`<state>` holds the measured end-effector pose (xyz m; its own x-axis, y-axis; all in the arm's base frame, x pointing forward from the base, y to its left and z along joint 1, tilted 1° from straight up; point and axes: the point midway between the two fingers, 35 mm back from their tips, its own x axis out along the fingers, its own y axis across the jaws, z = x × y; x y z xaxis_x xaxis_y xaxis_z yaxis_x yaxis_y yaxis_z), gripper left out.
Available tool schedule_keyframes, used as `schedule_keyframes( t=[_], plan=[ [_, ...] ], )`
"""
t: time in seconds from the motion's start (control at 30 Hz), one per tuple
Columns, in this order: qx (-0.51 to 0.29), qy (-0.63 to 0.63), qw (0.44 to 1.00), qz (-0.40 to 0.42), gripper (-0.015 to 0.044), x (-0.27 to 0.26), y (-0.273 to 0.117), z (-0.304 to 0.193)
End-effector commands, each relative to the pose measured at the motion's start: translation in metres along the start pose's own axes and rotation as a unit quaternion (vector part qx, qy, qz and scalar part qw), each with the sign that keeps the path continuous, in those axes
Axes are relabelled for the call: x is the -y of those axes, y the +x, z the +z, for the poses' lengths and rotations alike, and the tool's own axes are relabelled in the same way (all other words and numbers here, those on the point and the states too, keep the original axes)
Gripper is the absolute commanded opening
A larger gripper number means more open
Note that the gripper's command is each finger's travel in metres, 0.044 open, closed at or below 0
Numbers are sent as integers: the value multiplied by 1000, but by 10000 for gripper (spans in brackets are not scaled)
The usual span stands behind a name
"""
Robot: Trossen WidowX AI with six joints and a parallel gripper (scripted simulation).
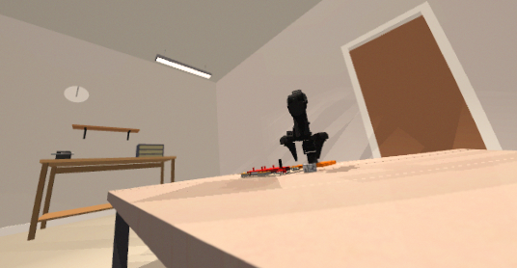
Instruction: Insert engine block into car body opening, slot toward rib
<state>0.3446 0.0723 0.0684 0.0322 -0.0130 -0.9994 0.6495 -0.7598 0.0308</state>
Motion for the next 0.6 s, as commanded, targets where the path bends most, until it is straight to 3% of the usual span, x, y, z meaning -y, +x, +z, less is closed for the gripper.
schedule_keyframes(
  t=[0.0, 0.47, 0.57],
  plan=[
    [-1, 2, 1000, -1, 440, 1, 7, -1],
    [-1, 2, 1000, -1, 440, 1, 26, -1],
    [-1, 2, 1000, -1, 361, 1, 26, -1]
  ],
)
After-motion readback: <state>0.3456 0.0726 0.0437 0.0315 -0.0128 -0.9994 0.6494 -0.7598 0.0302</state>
